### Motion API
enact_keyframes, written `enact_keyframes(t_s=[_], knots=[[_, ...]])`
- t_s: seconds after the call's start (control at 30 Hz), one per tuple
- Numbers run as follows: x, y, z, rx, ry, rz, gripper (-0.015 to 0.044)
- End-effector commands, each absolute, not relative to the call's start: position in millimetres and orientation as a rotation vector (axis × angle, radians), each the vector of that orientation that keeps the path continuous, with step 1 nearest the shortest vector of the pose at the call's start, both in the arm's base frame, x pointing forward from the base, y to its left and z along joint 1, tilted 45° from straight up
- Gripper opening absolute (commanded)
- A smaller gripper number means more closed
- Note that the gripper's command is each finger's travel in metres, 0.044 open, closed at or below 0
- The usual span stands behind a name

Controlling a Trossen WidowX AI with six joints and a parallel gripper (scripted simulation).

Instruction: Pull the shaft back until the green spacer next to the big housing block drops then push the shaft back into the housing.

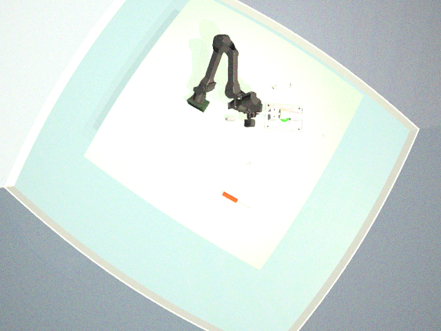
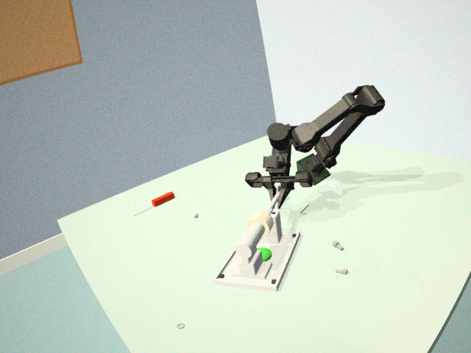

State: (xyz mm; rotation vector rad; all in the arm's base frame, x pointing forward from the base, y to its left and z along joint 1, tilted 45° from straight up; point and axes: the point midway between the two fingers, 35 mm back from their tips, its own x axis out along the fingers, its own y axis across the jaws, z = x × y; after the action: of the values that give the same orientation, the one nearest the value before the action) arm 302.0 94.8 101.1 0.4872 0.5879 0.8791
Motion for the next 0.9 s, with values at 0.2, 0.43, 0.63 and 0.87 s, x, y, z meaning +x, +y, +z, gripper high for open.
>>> enact_keyframes(t_s=[0.2,0.43,0.63,0.87], knots=[[306.8,95.9,103.0,0.488,0.586,0.876,0.0],[308.5,96.8,103.7,0.488,0.586,0.876,0.0],[310.0,97.7,104.3,0.488,0.586,0.876,0.0],[311.7,98.7,105.1,0.488,0.586,0.876,0.0]])
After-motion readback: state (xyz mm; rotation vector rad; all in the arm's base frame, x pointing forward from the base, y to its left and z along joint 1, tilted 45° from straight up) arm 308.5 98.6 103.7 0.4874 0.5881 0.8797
